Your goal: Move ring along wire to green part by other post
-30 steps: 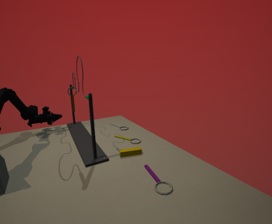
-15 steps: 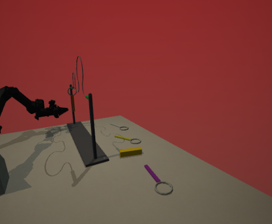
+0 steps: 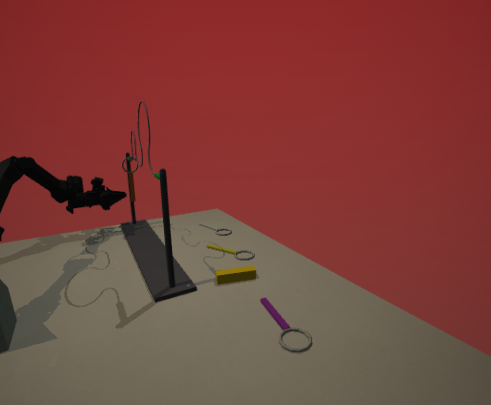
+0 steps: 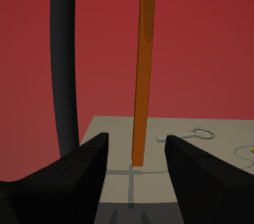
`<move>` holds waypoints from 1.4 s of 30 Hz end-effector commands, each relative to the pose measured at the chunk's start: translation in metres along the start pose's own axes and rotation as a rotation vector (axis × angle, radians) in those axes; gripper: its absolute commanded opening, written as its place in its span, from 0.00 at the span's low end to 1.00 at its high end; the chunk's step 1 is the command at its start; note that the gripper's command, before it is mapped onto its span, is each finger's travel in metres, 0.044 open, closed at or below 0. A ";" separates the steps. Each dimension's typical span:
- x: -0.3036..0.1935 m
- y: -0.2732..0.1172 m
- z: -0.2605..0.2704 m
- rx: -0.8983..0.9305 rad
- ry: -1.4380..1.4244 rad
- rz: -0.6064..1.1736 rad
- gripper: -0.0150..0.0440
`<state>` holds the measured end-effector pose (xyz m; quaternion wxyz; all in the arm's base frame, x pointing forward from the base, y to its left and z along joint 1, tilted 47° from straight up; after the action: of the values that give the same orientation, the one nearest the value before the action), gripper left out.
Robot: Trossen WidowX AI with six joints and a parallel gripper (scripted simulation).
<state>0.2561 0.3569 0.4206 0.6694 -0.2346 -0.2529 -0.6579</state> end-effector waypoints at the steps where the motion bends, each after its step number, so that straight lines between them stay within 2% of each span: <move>1: -0.009 0.009 -0.001 -0.002 -0.016 0.010 0.53; 33: -0.008 0.059 -0.003 0.000 -0.017 0.008 0.53; 42: -0.008 0.060 -0.003 0.000 -0.017 0.008 0.53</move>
<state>0.3137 0.3592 0.4192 0.6689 -0.2351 -0.2550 -0.6575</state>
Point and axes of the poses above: the point midway between the two fingers, 35 mm back from their tips, its own y axis out along the fingers, its own z axis across the jaws, x = y × z, the point moved 9 cm from there along -y, back along the fingers
